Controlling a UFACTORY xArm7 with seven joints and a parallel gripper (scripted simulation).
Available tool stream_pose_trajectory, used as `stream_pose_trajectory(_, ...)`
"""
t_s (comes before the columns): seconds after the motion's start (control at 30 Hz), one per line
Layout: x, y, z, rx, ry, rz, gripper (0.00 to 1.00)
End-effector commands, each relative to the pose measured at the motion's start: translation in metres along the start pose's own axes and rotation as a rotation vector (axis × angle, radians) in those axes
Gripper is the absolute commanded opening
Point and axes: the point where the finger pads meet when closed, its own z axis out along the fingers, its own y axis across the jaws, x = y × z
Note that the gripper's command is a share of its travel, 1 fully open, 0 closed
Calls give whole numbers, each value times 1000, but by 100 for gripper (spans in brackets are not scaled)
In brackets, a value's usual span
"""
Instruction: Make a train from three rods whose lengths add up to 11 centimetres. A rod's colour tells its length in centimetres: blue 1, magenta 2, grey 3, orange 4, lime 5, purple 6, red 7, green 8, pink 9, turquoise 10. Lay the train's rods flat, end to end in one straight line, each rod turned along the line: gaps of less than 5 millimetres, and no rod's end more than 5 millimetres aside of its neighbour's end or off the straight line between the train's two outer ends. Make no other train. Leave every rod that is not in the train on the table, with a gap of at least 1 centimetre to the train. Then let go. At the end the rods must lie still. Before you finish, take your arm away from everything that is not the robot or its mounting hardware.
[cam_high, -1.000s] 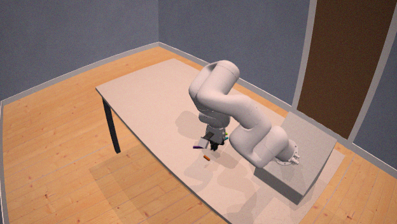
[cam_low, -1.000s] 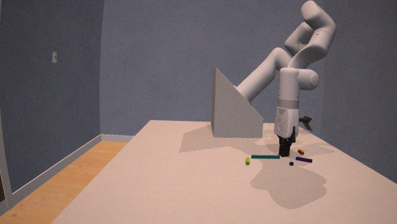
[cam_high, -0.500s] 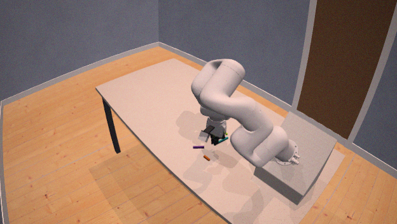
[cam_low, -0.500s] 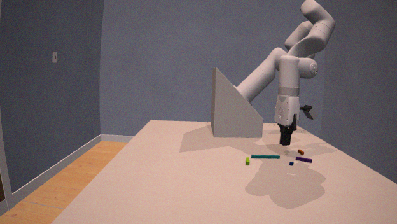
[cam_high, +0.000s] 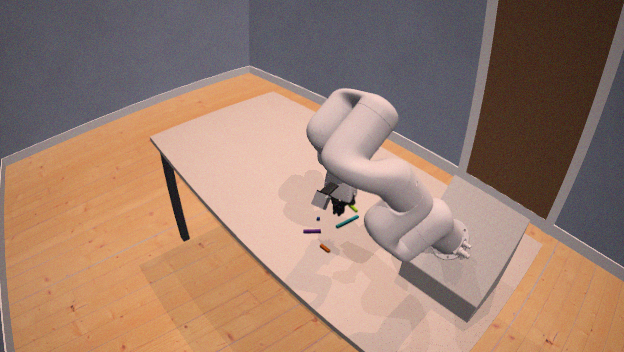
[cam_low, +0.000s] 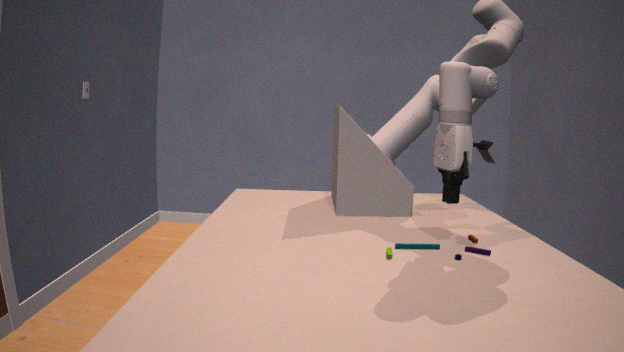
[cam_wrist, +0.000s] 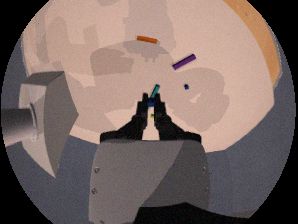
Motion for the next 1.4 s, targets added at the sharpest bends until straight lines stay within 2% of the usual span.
stream_pose_trajectory(0.0, -1, 1, -3, -3, -2, 0, 4)
stream_pose_trajectory(0.13, -2, 1, -3, -3, -2, 9, 4)
stream_pose_trajectory(0.2, -31, -7, -3, -3, -1, 162, 4)
stream_pose_trajectory(0.6, -98, -35, -3, -4, 0, 527, 4)
stream_pose_trajectory(0.67, -98, -35, -3, -4, 0, 527, 4)
stream_pose_trajectory(0.7, -115, -45, -4, -4, 0, 620, 4)
stream_pose_trajectory(0.87, -139, -61, -4, -4, 0, 759, 4)
stream_pose_trajectory(1.37, -140, -61, -3, -4, 0, 763, 4)
